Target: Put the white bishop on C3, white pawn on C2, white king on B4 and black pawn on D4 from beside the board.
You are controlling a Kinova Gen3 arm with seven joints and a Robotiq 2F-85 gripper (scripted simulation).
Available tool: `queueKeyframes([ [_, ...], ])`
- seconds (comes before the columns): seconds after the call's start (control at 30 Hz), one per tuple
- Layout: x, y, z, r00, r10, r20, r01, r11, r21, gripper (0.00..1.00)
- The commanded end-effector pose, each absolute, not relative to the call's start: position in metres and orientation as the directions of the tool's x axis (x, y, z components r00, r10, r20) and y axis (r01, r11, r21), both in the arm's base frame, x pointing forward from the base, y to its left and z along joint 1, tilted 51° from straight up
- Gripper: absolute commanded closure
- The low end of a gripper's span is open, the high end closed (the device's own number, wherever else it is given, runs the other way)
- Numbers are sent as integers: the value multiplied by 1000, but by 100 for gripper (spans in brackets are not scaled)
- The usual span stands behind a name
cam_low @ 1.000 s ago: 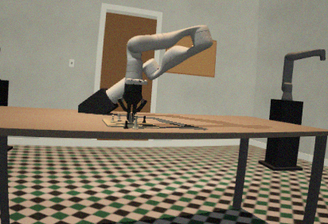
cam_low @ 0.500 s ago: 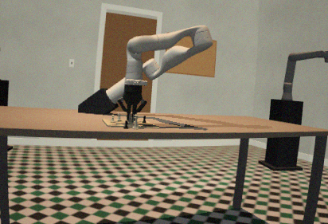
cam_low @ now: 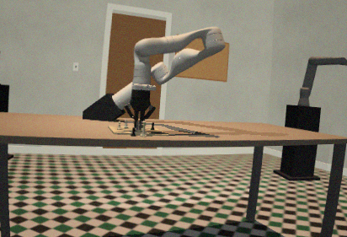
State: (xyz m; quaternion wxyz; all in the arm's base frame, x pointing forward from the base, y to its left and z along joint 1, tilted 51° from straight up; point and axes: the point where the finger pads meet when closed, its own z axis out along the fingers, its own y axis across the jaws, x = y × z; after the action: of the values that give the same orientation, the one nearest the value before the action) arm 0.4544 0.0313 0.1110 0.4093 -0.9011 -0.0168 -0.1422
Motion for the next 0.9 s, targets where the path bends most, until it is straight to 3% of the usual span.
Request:
queueKeyframes([
  [0.0,455,30,111,959,-87,271,146,-665,-732,100],
  [0.83,455,30,111,959,-87,271,146,-665,-732,100],
  [0.87,455,30,111,959,-87,271,146,-665,-732,93],
])
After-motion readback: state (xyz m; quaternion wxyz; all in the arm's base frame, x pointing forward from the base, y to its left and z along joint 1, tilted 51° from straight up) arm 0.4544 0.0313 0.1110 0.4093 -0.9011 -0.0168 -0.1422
